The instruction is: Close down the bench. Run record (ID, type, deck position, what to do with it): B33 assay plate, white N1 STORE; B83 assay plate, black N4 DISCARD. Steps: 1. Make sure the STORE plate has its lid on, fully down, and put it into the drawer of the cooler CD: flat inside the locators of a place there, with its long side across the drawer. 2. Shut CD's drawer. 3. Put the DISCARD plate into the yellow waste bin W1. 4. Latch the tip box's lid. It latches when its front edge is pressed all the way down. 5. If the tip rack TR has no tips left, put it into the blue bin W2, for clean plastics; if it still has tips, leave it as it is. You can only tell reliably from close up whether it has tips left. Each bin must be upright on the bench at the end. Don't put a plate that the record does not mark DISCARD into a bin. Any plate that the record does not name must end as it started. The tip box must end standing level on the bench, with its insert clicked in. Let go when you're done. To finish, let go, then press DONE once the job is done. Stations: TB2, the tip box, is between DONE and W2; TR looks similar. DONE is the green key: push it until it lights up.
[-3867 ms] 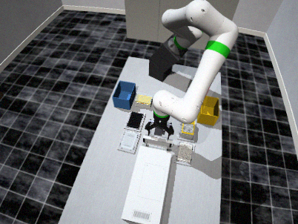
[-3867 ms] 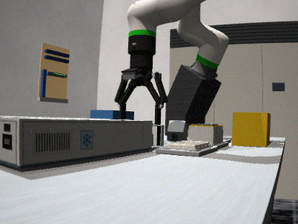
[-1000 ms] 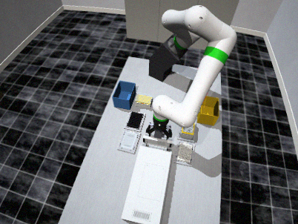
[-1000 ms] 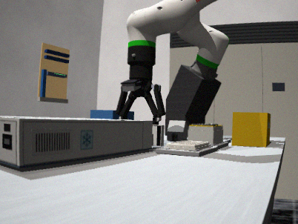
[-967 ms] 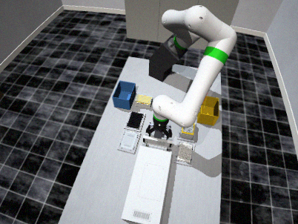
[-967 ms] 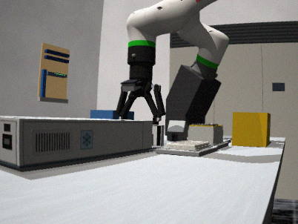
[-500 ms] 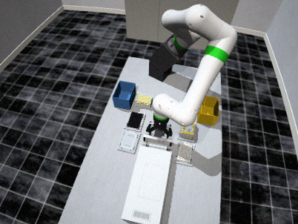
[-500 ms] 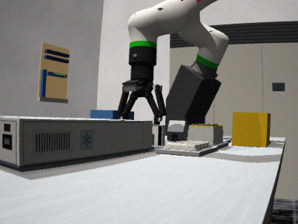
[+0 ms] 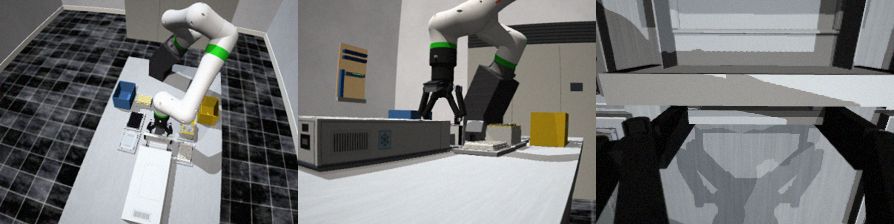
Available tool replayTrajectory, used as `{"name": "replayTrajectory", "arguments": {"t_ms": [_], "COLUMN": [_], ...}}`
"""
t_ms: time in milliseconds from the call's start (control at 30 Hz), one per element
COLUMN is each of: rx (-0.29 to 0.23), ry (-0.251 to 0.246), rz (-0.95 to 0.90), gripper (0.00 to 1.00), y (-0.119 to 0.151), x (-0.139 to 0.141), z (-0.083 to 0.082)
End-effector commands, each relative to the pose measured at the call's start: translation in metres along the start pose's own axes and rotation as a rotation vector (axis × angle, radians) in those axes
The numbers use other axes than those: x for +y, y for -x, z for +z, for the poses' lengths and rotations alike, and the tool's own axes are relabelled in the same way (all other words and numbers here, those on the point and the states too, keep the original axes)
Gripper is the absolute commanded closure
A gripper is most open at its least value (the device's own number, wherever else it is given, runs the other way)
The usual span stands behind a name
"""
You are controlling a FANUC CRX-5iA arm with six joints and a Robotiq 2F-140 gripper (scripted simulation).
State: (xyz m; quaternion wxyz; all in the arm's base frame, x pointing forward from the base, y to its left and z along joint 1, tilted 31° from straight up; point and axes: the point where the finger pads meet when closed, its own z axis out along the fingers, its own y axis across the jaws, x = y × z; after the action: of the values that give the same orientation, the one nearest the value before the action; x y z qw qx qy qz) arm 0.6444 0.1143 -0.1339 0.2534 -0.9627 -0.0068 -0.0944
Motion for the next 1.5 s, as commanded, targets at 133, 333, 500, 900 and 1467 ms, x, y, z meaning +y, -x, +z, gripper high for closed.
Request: {"name": "replayTrajectory", "arguments": {"t_ms": [133,333,500,900,1467], "rx": [0.002,0.002,0.002,0.002,0.002], "ry": [0.0,0.0,0.0,0.0,0.0], "rz": [0.0,0.0,0.0,0.0,0.0], "gripper": [0.22,0.22,0.22,0.22,0.22], "y": [0.007,0.012,0.019,0.032,0.052], "x": [0.0,0.0,0.0,0.0,0.0], "z": [-0.001,-0.001,-0.001,-0.001,-0.001]}}
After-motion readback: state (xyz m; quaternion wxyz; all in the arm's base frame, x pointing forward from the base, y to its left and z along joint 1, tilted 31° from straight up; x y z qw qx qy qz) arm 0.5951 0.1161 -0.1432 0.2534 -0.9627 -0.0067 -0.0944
